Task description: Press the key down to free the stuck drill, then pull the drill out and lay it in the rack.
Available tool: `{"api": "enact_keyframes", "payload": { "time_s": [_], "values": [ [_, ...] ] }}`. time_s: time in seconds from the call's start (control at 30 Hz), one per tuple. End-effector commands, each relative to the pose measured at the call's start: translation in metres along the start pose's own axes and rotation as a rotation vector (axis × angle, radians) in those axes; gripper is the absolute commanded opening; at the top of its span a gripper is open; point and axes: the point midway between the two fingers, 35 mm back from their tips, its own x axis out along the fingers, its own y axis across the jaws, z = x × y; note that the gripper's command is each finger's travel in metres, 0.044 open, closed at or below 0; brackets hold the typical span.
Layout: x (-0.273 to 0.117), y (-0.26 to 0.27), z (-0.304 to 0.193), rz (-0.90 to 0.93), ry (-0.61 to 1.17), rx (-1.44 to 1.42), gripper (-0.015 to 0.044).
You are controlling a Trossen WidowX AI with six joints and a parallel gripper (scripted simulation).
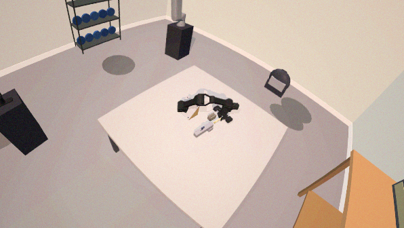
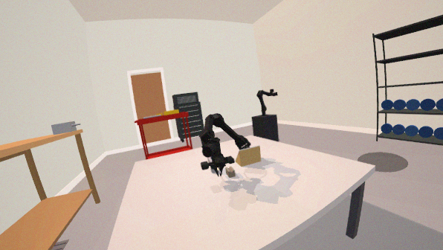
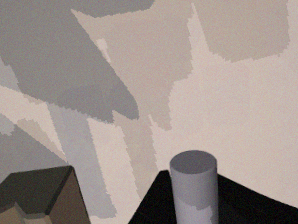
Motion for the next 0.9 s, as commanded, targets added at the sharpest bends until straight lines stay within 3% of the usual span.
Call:
{"api": "enact_keyframes", "payload": {
  "time_s": [0.0,0.87],
  "values": [
    [-0.002,-0.001,0.009,-0.001,-0.006,0.007,0.0],
    [-0.013,0.003,0.002,-0.001,-0.006,0.006,0.0]
  ]
}}
